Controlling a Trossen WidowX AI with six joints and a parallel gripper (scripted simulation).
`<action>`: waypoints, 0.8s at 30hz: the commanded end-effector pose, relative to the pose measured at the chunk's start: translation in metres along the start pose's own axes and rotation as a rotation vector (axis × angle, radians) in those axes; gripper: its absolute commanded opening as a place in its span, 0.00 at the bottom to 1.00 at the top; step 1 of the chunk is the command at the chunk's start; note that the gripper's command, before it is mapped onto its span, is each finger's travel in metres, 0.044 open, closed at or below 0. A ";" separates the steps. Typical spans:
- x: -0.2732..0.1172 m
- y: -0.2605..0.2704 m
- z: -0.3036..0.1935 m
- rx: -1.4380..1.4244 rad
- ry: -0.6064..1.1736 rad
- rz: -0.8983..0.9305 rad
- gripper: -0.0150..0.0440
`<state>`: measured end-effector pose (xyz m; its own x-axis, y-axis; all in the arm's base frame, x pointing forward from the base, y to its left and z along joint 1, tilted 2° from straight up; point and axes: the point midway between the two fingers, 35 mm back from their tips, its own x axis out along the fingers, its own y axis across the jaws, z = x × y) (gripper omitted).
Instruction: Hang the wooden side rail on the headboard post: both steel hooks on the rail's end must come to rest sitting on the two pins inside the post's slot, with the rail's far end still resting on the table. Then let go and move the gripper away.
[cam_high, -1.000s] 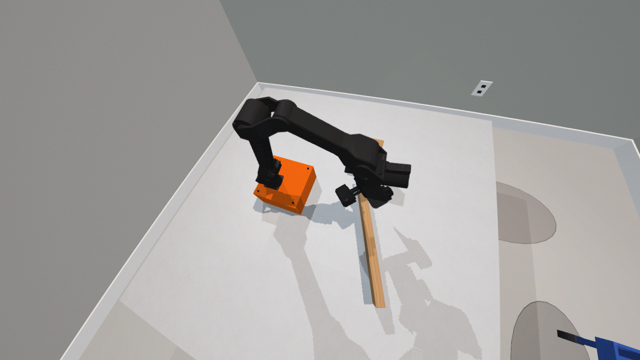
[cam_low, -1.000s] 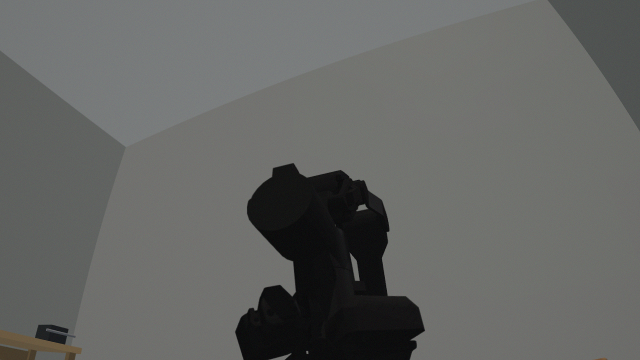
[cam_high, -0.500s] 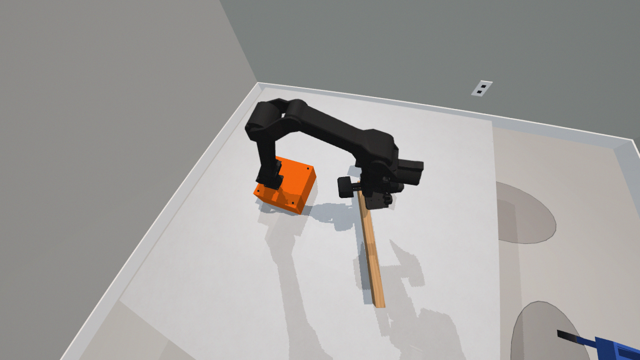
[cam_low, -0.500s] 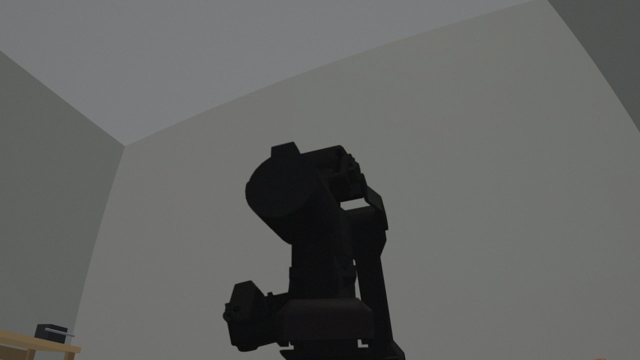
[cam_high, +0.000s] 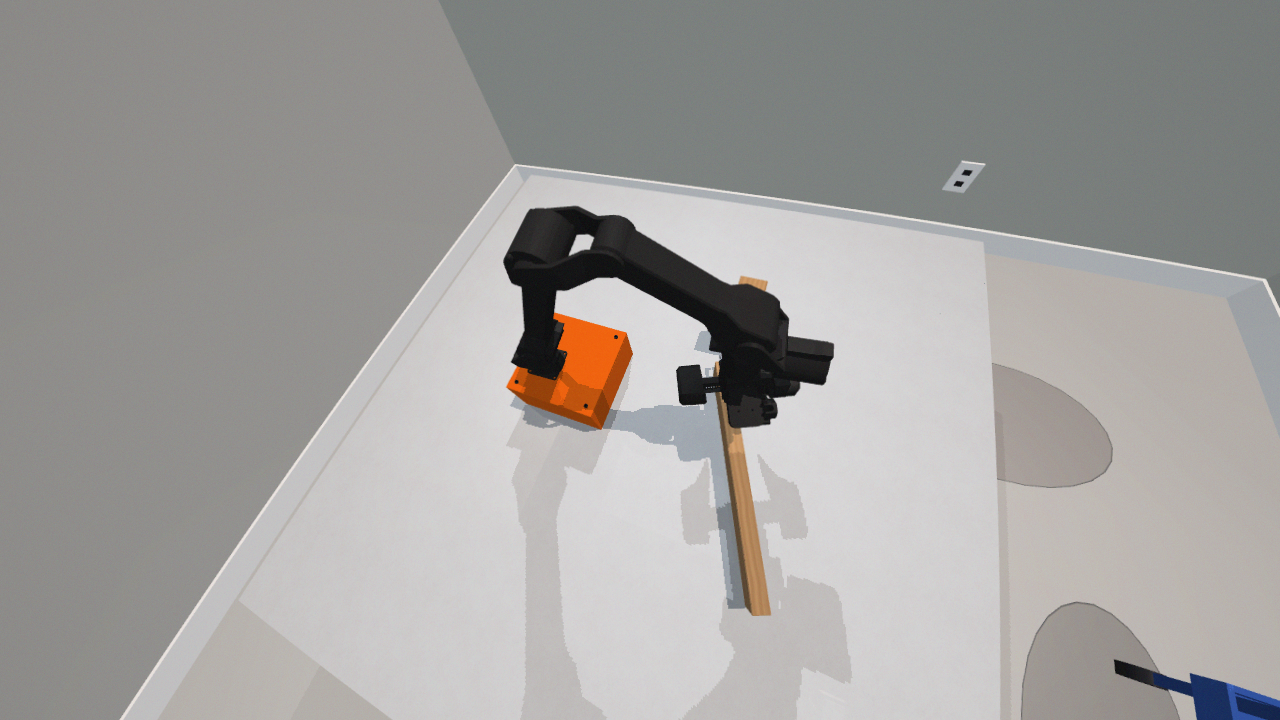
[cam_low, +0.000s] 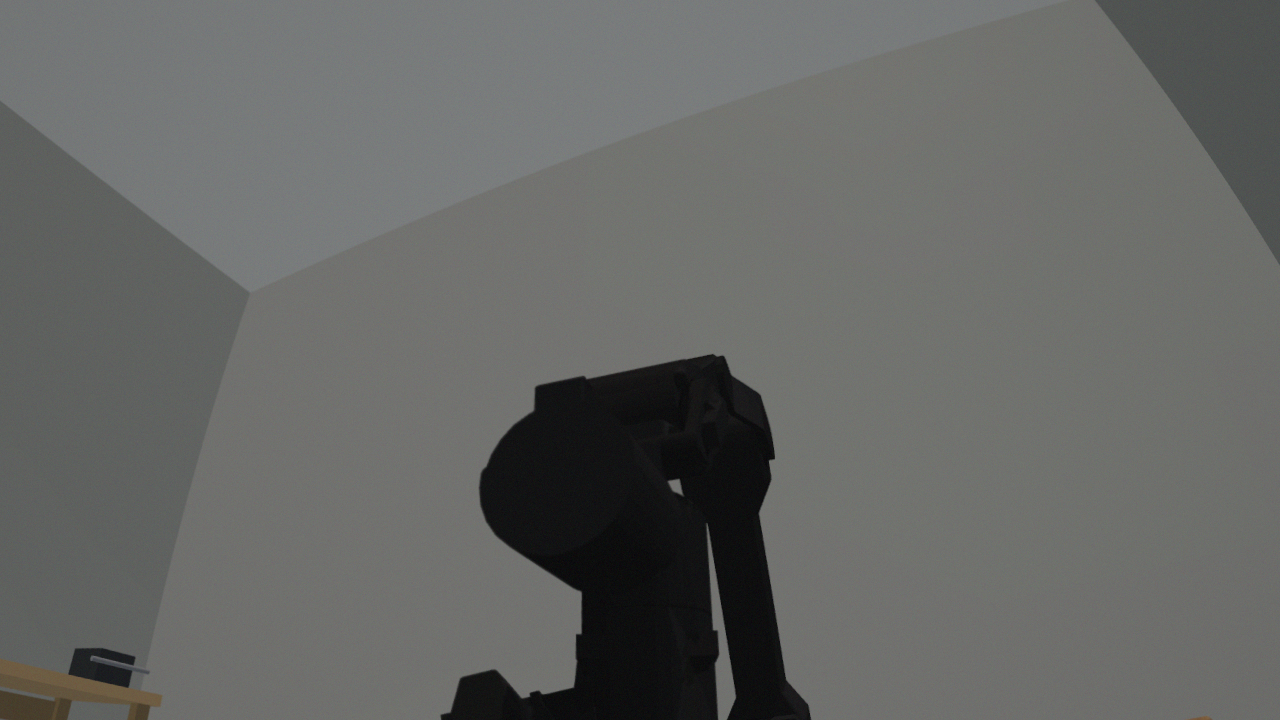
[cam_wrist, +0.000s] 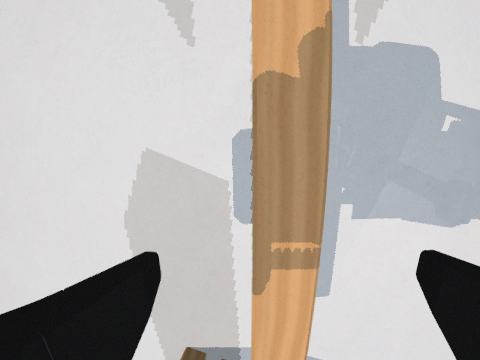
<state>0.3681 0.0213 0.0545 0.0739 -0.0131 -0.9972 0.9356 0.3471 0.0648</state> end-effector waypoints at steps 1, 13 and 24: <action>0.006 0.000 0.000 0.007 -0.003 -0.001 1.00; 0.025 0.001 0.001 0.007 -0.003 -0.001 1.00; 0.043 0.001 0.001 0.007 -0.003 -0.001 1.00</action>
<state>0.3720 0.0208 0.0175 0.0734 -0.0133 -0.9972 0.9363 0.3451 0.0643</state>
